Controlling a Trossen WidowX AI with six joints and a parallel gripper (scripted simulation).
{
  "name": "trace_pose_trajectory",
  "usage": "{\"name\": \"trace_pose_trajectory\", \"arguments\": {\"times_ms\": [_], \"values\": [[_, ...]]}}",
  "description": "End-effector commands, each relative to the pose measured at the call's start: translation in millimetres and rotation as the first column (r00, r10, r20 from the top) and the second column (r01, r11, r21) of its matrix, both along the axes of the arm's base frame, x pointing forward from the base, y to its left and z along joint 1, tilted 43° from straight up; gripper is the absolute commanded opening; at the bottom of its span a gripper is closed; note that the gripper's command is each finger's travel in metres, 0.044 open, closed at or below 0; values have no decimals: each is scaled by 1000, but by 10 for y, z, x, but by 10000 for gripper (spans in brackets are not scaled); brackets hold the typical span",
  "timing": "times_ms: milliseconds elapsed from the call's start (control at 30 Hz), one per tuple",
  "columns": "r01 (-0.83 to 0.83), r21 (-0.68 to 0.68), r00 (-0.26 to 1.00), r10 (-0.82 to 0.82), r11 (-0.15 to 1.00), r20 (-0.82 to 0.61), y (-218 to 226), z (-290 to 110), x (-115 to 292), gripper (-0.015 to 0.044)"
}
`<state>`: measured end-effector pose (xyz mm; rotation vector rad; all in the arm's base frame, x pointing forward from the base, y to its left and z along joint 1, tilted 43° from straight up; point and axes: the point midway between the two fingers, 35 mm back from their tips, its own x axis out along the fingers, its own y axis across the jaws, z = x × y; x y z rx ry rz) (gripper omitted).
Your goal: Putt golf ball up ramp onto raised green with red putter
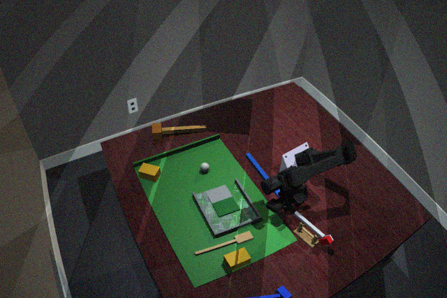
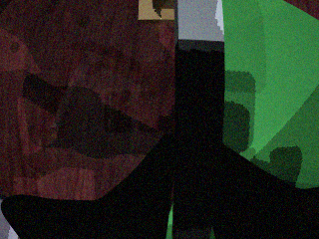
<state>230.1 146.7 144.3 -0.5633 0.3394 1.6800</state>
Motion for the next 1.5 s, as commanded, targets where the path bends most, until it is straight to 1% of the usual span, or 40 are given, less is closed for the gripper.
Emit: {"name": "trace_pose_trajectory", "arguments": {"times_ms": [0, 367, 400, 467, 700, 933, 1200, 1467], "values": [[0, 1, 1000, 0, 1000, -1, -126, 126, 25, 0], [-1, 14, 1000, 1, 1000, -6, -434, 493, 9, 0], [6, 5, 1000, -6, 1000, -3, -394, 426, 24, 0], [32, -10, 999, -32, 999, -28, -454, 384, 80, 0], [160, -95, 973, -173, 983, -152, -804, 148, 344, 0], [275, -185, 912, -317, 943, -259, -1215, -128, 553, 0], [386, -292, 798, -475, 875, -370, -1714, -462, 684, 0], [466, -400, 642, -613, 789, -460, -2225, -815, 702, 0]]}}
